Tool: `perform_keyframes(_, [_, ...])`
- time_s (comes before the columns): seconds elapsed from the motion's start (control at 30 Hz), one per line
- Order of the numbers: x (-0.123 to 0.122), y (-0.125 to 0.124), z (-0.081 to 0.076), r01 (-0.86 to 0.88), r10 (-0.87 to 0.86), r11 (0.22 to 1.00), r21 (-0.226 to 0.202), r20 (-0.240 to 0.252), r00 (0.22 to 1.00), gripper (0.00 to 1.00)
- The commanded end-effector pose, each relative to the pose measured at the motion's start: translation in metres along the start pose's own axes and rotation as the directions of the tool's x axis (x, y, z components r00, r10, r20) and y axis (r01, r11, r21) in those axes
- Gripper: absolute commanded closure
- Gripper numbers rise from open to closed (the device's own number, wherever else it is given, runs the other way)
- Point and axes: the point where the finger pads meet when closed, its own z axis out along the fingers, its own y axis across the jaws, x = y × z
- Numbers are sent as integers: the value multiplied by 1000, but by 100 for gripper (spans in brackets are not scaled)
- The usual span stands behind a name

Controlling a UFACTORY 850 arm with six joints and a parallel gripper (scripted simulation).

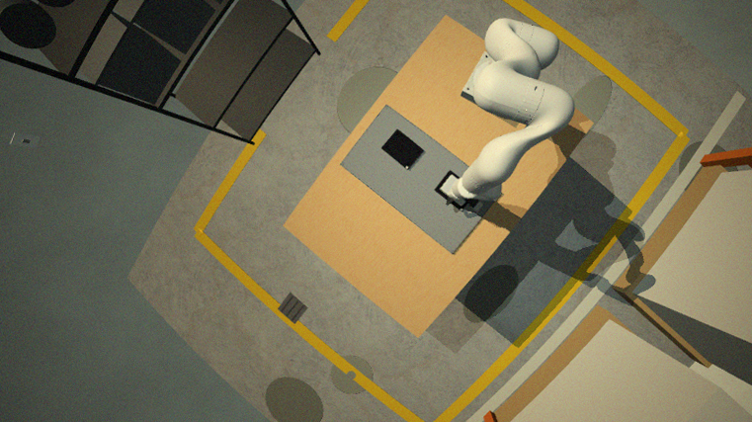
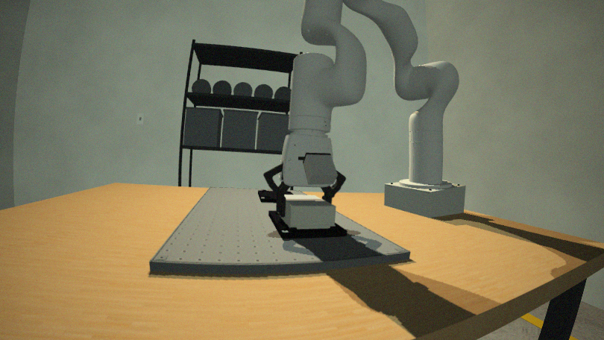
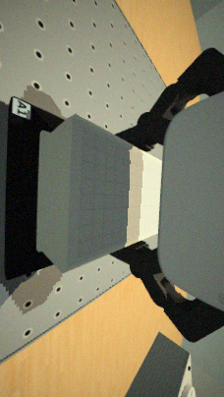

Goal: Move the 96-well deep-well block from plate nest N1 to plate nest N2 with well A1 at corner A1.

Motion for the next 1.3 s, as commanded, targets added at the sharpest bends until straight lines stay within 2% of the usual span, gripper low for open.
perform_keyframes(0.0, [0, 1, -1, 0, 0, 1000, -2, -1, 1000, 0])
perform_keyframes(0.03, [0, 1, -1, 0, 0, 1000, -2, -1, 1000, 0])
perform_keyframes(0.07, [0, 1, -1, 0, 0, 1000, -2, 0, 1000, 100])
perform_keyframes(1.27, [0, 1, -1, 0, 0, 1000, -2, 0, 1000, 100])
